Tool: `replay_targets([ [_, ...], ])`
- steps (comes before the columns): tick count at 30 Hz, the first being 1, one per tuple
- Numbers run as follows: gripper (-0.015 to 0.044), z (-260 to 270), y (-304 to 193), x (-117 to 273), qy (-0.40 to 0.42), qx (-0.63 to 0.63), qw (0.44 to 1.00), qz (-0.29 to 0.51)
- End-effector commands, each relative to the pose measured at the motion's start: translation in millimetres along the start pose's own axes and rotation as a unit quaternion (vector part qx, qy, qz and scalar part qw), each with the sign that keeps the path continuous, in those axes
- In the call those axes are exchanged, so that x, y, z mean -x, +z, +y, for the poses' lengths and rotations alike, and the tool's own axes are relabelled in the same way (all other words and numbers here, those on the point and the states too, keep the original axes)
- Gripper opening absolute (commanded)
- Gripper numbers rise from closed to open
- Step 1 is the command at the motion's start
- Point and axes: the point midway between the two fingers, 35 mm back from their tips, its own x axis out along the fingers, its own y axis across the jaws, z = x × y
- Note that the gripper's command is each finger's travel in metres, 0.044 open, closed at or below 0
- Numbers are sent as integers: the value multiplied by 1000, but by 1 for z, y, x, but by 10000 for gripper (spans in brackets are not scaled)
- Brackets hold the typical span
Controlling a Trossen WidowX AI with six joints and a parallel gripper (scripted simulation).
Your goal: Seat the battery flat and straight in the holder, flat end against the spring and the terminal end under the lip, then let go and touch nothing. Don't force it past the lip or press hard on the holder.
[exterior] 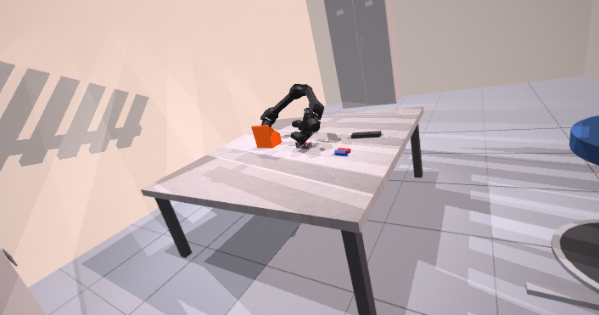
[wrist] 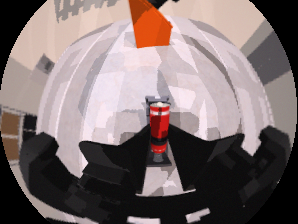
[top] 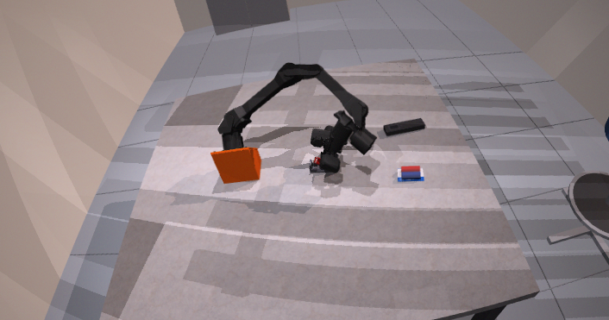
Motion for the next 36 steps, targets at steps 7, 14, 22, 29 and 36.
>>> replay_targets([
  [7,74,0,-6,2,1,2,1000,1],
  [14,74,0,-9,4,1,2,1000,0],
  [22,74,0,-12,6,1,2,1000,-1],
  [29,74,1,-12,5,2,1,1000,6],
  [36,74,2,-13,4,4,1,1000,21],
])
